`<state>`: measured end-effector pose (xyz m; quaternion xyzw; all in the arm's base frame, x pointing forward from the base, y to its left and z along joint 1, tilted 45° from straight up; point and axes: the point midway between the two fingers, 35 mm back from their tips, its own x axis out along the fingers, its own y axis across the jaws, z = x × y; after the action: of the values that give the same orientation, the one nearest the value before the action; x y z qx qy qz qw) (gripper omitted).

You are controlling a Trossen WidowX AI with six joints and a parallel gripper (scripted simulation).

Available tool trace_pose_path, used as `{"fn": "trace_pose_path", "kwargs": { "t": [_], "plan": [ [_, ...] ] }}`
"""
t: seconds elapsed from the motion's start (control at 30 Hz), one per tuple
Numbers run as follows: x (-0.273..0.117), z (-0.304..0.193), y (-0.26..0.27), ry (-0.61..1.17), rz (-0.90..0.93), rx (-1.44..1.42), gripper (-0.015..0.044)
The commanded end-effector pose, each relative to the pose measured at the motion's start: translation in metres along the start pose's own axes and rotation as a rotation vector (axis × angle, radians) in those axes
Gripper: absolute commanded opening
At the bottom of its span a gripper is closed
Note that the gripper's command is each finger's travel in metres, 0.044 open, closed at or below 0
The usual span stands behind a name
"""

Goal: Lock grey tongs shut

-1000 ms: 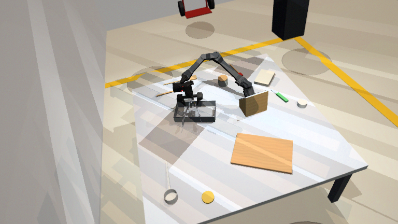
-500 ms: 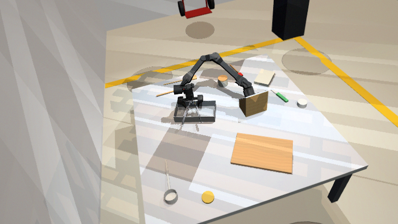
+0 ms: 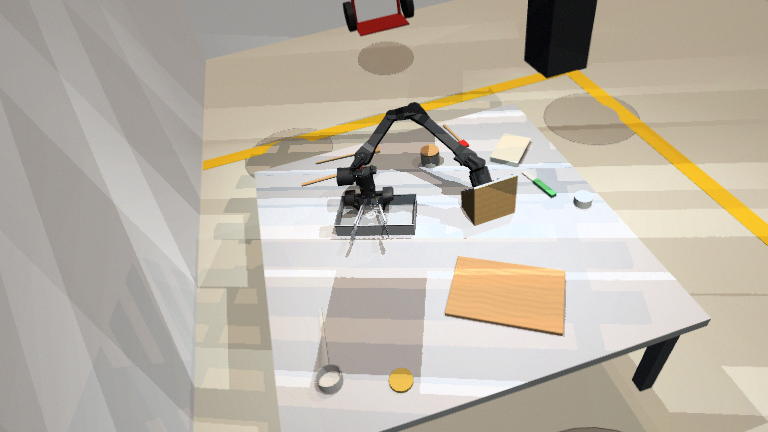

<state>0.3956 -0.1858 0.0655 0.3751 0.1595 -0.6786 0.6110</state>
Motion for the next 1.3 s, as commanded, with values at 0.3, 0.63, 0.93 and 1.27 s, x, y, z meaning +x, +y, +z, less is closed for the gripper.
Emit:
{"fn": "trace_pose_path", "kwargs": {
  "t": [0.3, 0.63, 0.93, 1.27],
  "plan": [
    [-0.0008, -0.0002, 0.0003, 0.000, 0.001, 0.000, 0.0308],
    [-0.0008, -0.0002, 0.0003, 0.000, 0.001, 0.000, 0.0241],
    [-0.0008, -0.0002, 0.0003, 0.000, 0.001, 0.000, 0.0181],
    [-0.0008, -0.0002, 0.0003, 0.000, 0.001, 0.000, 0.0115]
  ]
}}
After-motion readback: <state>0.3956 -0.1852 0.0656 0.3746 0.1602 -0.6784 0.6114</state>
